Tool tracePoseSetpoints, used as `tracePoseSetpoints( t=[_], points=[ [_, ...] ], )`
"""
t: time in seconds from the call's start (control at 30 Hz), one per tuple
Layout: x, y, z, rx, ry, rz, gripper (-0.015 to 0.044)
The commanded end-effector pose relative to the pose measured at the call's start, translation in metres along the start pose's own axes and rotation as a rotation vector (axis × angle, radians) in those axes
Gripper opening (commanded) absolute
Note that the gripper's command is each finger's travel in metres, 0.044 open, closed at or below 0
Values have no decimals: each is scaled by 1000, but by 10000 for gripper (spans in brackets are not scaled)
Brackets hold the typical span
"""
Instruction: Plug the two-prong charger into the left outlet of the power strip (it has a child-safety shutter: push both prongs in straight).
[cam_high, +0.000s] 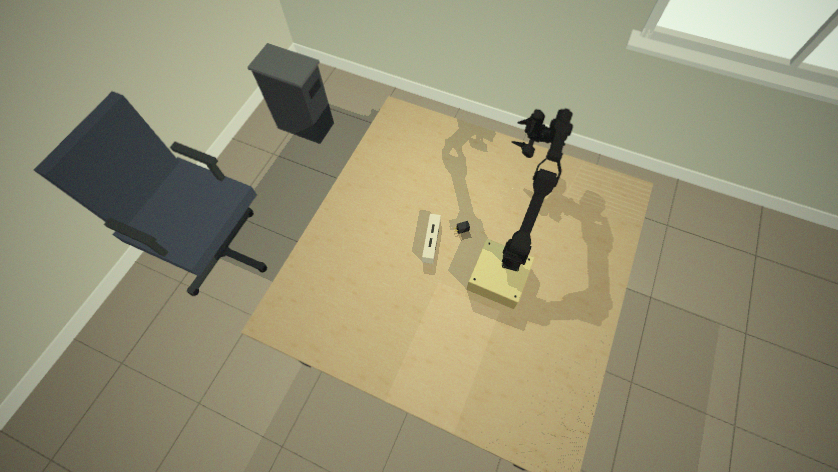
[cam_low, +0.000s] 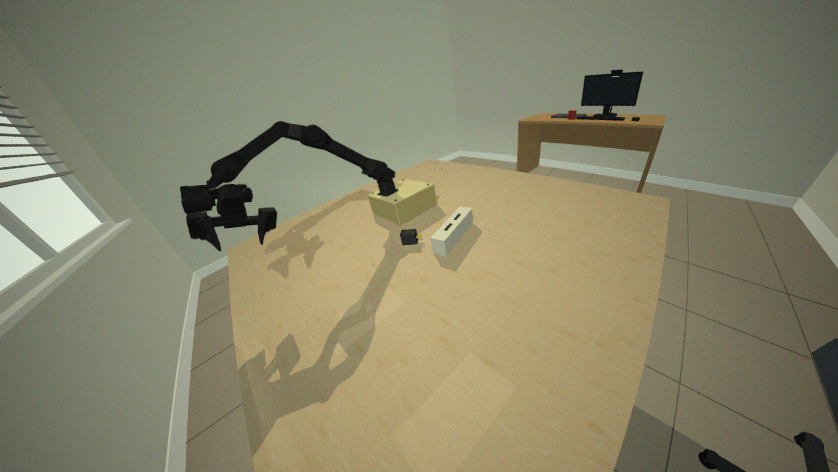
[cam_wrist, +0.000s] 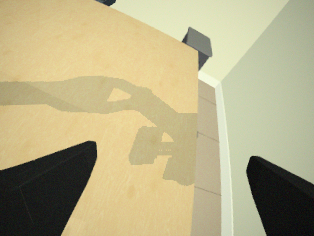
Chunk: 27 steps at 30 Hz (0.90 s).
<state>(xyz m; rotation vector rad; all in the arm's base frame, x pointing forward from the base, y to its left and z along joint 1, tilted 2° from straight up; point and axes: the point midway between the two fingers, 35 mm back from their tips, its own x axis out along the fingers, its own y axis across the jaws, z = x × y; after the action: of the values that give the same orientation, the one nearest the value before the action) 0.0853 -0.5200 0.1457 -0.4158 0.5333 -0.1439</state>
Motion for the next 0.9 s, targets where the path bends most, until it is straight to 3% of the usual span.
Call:
tracePoseSetpoints(
  t=[0.0,0.87],
  points=[
    [0,0,0,0,1,1,426],
    [87,88,51,64,185,266,440]
  ],
)
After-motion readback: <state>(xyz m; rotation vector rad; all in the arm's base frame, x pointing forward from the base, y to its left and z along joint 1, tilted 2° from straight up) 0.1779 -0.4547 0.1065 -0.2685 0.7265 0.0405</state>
